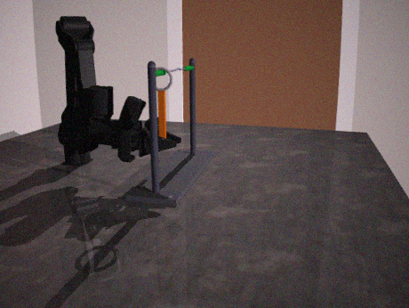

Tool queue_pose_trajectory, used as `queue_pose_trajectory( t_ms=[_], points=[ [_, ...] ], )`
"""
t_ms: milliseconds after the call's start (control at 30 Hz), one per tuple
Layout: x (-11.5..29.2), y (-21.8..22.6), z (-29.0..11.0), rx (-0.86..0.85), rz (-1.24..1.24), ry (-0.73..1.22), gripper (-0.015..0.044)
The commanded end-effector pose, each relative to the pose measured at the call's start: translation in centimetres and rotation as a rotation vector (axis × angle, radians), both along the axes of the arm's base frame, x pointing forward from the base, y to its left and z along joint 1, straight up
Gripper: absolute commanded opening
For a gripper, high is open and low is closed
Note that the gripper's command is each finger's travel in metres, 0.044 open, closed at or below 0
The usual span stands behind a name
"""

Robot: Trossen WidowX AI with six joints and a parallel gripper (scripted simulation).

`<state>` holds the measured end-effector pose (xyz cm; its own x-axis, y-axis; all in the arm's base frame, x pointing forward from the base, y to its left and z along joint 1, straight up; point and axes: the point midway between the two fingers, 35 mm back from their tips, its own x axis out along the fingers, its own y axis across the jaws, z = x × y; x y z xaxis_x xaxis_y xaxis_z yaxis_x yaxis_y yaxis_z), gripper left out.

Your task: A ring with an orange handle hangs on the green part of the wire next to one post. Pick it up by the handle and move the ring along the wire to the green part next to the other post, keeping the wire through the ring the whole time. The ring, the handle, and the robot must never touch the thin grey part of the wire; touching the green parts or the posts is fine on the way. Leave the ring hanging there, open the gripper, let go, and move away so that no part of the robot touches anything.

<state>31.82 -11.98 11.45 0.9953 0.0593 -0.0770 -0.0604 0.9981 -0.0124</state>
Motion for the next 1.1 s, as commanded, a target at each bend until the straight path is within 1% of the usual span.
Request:
queue_pose_trajectory(
  t_ms=[0, 300, 700, 1067],
  points=[
    [0.06, -0.08, 0.06, 0.002, -0.004, -0.002, 0.016],
    [0.06, -0.08, 0.06, 0.002, -0.004, -0.002, 0.016],
    [0.02, -0.01, 0.02, 0.0, 0.0, -0.001, -0.015],
    [0.03, -0.02, 0.18, 0.0, 0.0, -0.001, -0.015]
  ],
)
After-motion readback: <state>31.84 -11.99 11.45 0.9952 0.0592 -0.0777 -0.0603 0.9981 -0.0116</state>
